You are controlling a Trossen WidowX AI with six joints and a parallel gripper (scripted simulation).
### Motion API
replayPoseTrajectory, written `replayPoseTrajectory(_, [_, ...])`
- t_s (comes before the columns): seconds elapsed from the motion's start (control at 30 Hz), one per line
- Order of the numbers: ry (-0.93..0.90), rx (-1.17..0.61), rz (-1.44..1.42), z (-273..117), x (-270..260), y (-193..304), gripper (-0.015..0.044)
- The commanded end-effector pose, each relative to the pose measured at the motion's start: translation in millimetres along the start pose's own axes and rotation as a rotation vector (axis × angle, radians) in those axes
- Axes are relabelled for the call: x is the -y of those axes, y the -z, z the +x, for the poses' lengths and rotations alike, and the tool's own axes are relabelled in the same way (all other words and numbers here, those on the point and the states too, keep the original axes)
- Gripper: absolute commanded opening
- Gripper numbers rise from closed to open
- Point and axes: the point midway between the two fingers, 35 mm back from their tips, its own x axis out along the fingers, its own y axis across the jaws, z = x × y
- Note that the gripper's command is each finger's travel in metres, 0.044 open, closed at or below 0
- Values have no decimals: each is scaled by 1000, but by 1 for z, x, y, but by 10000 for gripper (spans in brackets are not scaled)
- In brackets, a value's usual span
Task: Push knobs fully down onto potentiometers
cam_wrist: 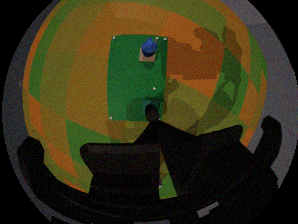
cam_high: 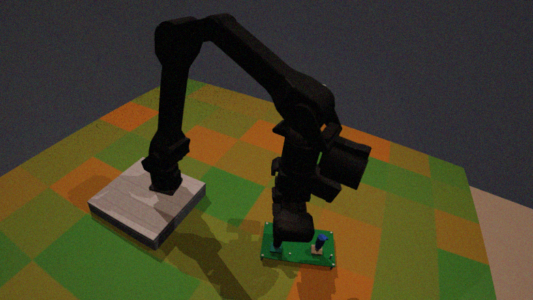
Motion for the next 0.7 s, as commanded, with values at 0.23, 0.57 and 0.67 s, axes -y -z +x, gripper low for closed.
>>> replayPoseTrajectory(0.23, [1,-9,-5,19,0,2,0])
replayPoseTrajectory(0.57, [1,-9,-5,22,0,2,0])
replayPoseTrajectory(0.67, [1,-9,-5,21,0,2,0])
